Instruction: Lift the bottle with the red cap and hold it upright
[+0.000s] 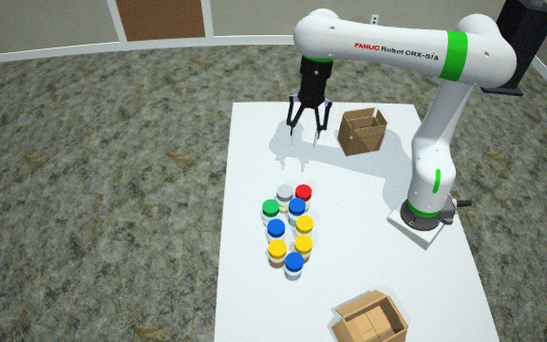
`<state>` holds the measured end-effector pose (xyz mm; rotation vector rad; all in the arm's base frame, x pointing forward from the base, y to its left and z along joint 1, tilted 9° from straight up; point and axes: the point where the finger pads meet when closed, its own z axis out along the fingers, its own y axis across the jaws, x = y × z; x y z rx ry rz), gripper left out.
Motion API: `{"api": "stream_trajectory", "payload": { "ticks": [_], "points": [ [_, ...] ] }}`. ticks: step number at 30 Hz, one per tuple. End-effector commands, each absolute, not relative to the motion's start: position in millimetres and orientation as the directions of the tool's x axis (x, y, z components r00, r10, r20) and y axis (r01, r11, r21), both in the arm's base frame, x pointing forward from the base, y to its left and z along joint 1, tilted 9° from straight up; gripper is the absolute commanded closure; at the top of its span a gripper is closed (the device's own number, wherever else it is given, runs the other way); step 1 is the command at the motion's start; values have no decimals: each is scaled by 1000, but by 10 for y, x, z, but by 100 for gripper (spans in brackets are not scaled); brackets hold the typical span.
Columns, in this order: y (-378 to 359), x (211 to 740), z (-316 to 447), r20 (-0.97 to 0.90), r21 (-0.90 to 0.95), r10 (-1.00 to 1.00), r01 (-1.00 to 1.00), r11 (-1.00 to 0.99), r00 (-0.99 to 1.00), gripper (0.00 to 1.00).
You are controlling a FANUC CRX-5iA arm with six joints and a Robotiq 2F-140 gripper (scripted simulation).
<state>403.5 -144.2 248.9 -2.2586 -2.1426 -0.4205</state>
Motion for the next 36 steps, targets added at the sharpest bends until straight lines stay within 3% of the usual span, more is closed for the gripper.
{"api": "stream_trajectory", "payload": {
  "ticks": [1,10,18,27,36],
  "points": [
    [-1363,4036,2481,193,180,981,981,-65,30,49],
    [-373,4402,2282,193,121,981,992,-28,4,49],
    [-293,4374,2268,194,118,981,993,-22,-1,49],
    [792,4465,2067,177,70,984,997,19,-31,49],
    [741,4437,2075,181,71,983,997,20,-33,49]
  ]
}}
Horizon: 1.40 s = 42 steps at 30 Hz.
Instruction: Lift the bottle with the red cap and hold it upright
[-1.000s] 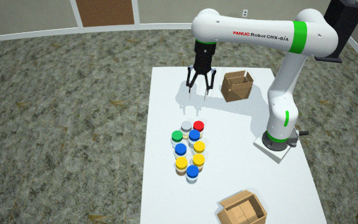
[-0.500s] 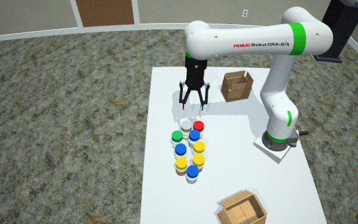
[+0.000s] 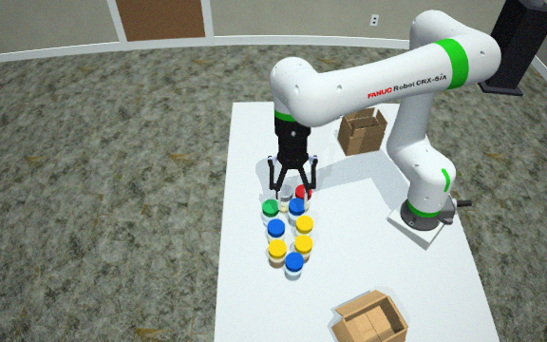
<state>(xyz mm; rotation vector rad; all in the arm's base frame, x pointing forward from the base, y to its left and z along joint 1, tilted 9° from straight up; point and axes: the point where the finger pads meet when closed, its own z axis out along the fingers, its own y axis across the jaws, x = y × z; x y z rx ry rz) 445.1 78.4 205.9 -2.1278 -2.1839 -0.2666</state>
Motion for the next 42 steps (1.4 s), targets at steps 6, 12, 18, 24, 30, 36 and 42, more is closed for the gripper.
{"api": "stream_trajectory", "payload": {
  "ticks": [6,12,18,24,30,36,42],
  "points": [
    [741,4437,2075,181,71,983,997,20,-33,49],
    [741,4437,2075,181,71,983,997,20,-33,49],
    [741,4437,2075,181,71,983,997,20,-33,49],
    [741,4437,2075,181,71,983,997,20,-33,49],
    [741,4437,2075,181,71,983,997,20,-33,49],
    [447,4483,2112,180,71,983,997,20,-32,49],
    [5,4552,2168,177,69,984,997,19,-31,49]
  ]
}}
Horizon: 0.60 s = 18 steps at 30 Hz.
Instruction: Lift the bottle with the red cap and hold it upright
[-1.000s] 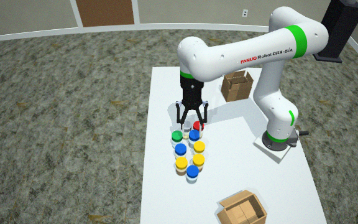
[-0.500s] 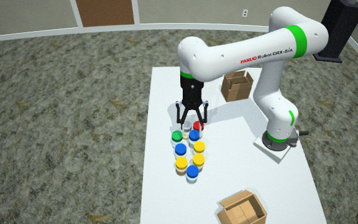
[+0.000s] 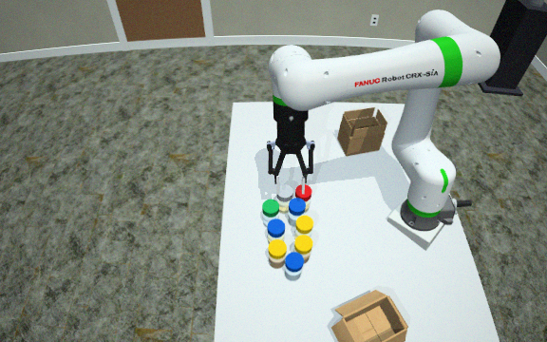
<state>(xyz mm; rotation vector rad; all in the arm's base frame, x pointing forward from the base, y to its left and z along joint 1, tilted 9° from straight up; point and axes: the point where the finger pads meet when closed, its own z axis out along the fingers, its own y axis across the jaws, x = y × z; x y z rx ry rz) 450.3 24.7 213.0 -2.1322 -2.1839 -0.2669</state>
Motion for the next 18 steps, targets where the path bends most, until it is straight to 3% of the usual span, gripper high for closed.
{"api": "stream_trajectory", "payload": {
  "ticks": [1,7,18],
  "points": [
    [5,4552,2168,177,69,984,997,19,-31,49],
    [5,4552,2168,177,69,984,997,19,-31,49],
    [-728,4666,2260,178,69,984,997,20,-32,49]
  ]
}}
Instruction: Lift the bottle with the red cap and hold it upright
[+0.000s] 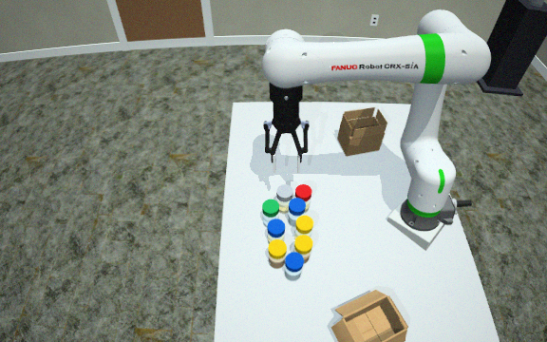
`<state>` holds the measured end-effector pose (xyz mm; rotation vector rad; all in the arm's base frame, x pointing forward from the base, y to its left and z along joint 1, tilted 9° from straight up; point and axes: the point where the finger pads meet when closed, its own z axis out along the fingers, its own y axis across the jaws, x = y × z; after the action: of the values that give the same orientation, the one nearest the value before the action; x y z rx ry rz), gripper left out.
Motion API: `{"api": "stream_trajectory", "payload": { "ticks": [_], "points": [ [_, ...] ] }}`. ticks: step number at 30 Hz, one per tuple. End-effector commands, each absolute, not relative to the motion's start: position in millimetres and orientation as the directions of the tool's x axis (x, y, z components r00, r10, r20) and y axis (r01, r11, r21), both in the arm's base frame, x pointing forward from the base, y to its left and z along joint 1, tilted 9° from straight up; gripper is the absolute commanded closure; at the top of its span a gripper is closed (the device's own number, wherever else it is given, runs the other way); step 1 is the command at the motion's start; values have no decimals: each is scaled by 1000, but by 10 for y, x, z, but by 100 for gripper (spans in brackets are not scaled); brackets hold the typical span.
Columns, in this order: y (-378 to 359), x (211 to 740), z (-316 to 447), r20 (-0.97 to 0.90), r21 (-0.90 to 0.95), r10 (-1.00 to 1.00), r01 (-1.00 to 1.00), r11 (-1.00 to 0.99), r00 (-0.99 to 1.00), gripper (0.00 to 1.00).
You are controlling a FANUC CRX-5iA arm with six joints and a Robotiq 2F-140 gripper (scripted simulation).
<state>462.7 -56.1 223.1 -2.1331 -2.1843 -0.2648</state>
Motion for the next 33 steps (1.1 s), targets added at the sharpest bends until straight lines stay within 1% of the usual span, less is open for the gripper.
{"api": "stream_trajectory", "payload": {
  "ticks": [1,6,16,33],
  "points": [
    [-728,4666,2260,178,69,984,997,20,-32,49],
    [-728,4666,2260,178,69,984,997,20,-32,49],
    [-994,4708,2295,177,69,984,997,20,-32,49],
    [-993,4708,2294,177,69,984,997,20,-32,49]
  ]
}}
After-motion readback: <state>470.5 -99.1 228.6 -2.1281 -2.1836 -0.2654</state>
